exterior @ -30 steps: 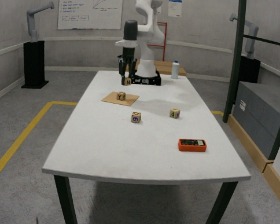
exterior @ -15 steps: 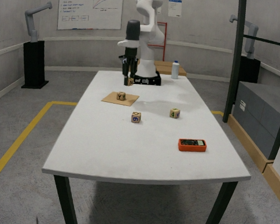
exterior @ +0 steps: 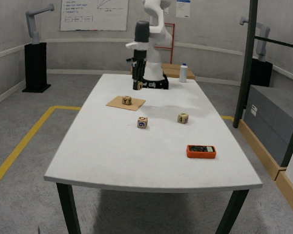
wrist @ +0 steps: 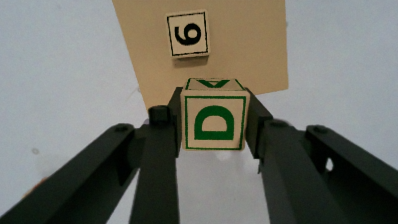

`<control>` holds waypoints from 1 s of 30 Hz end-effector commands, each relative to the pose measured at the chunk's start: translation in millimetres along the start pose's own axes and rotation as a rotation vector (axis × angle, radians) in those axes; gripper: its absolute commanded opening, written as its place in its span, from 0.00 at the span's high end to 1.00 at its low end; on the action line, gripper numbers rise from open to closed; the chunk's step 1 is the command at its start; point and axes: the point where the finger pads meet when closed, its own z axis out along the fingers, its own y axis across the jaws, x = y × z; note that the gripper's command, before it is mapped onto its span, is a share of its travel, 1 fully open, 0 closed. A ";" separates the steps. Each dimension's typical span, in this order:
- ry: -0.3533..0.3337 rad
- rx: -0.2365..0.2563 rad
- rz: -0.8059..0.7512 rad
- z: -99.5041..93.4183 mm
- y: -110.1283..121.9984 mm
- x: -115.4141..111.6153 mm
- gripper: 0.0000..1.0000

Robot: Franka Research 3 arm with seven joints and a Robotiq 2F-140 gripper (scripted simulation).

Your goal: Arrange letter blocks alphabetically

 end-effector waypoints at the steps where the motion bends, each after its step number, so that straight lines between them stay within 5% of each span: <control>1: -0.010 -0.006 -0.109 -0.1 0.4 -3.6 0.67; 19: -0.010 -0.006 -0.116 2.1 0.5 -4.1 0.67; 30: -0.011 -0.006 -0.116 40.4 0.6 -4.1 0.67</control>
